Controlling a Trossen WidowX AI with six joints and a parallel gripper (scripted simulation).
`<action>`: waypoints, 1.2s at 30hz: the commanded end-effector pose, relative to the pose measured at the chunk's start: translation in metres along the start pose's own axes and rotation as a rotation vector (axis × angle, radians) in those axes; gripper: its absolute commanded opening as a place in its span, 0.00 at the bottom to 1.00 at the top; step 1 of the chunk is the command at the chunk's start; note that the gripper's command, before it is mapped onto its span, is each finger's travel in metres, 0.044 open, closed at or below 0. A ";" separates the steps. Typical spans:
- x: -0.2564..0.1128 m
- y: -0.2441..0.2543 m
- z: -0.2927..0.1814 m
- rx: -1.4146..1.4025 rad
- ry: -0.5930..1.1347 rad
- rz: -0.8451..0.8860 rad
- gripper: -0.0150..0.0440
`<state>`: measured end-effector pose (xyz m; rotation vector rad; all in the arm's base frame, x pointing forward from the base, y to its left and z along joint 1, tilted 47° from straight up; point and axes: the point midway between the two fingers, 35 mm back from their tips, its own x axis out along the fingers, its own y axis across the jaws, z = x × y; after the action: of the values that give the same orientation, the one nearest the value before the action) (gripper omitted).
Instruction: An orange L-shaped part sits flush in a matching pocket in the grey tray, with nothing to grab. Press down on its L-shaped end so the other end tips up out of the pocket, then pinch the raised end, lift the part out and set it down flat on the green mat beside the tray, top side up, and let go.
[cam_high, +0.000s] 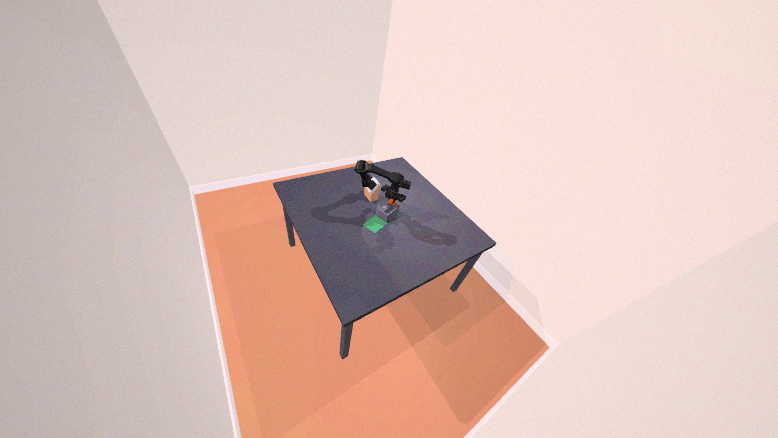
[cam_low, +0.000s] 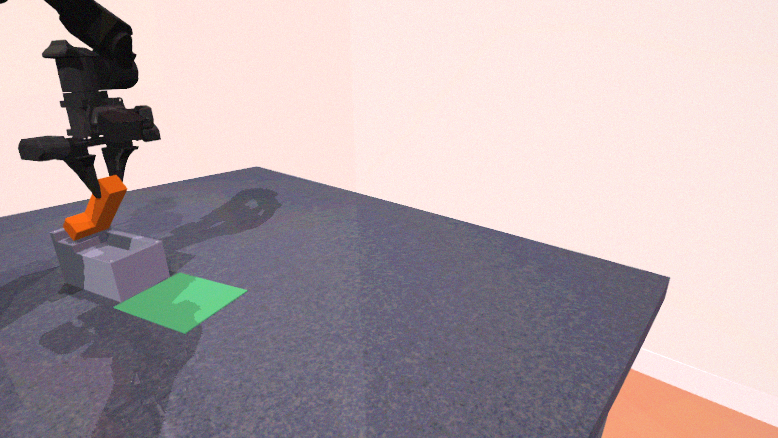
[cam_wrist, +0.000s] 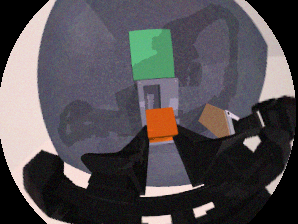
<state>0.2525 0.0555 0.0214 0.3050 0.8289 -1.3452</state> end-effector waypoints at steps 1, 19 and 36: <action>-0.008 0.001 0.000 0.005 0.005 0.003 0.25; -0.010 -0.002 0.029 0.005 0.005 0.002 0.25; -0.009 -0.010 0.115 0.005 0.001 0.001 0.25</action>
<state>0.2787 -0.0040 0.0962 0.3065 0.8344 -1.3513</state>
